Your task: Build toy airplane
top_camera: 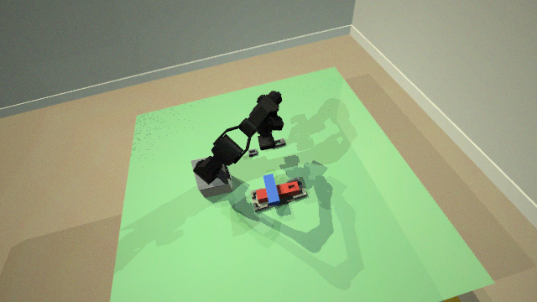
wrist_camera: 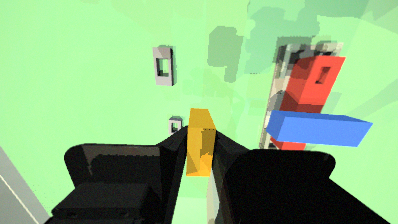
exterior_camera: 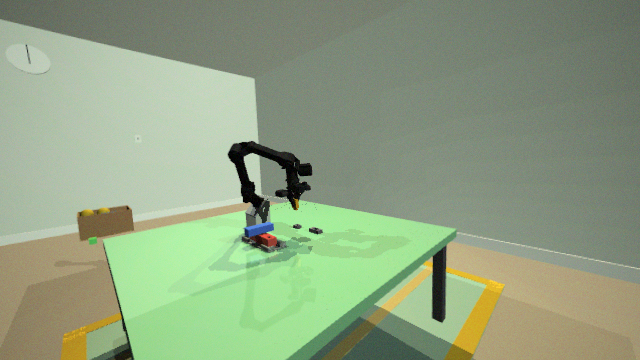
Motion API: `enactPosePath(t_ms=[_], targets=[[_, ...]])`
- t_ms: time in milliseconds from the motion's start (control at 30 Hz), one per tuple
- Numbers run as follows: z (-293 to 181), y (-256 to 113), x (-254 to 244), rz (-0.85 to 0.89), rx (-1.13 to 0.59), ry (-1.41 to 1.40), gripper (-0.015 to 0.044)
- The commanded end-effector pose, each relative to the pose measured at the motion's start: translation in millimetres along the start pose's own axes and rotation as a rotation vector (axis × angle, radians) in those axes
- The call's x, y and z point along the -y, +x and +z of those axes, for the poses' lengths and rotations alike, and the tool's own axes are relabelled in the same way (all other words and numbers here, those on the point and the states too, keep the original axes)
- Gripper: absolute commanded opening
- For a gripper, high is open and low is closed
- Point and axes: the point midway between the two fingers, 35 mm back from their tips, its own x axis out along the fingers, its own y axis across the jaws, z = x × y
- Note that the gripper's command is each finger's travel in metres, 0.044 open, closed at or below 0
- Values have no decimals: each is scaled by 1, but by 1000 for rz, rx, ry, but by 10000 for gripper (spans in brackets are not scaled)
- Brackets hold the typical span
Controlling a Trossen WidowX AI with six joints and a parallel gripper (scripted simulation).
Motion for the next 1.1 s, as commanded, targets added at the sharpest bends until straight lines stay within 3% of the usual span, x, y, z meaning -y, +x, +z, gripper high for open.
enactPosePath(t_ms=[0,1067], targets=[[8,-1,8,4,12,-4,0],[50,8,87,-11,32,-13,0]])
